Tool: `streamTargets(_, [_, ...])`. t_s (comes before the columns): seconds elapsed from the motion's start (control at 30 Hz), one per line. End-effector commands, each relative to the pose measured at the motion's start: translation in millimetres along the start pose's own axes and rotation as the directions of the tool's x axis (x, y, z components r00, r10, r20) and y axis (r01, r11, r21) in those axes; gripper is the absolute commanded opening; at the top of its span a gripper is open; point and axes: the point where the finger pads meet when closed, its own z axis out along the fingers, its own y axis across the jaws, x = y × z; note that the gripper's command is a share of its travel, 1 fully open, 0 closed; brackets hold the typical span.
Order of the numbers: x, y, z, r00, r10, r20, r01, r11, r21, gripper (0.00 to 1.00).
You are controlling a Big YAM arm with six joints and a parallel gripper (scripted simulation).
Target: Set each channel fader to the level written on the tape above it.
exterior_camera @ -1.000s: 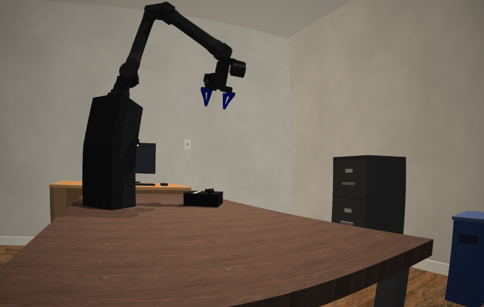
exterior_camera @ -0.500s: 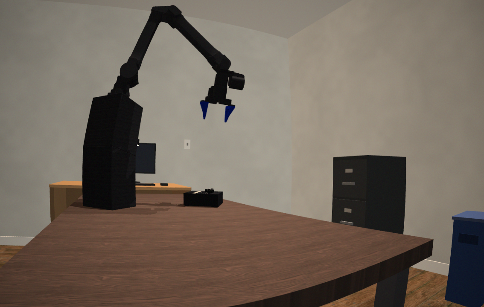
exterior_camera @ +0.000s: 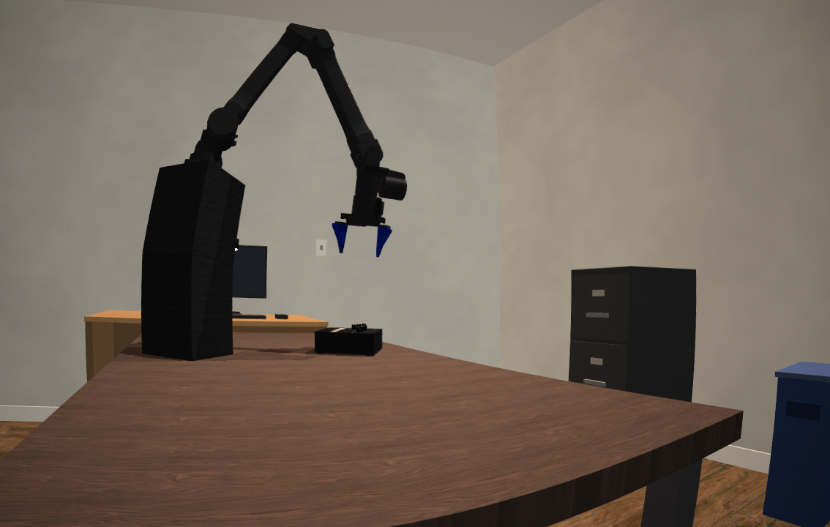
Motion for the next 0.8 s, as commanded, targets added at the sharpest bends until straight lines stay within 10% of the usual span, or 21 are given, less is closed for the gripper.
streamTargets(0.0, [-2,8,28.6,0.962,0.272,0.004,-0.272,0.961,0.041,1.00])
streamTargets(0.23, [0,16,51.9,0.885,0.465,0.007,-0.464,0.883,0.065,1.00])
streamTargets(0.5, [1,20,62.5,0.617,0.785,0.061,-0.786,0.609,0.110,1.00])
streamTargets(0.77, [0,7,56.0,0.591,0.802,0.088,-0.806,0.581,0.111,1.00])
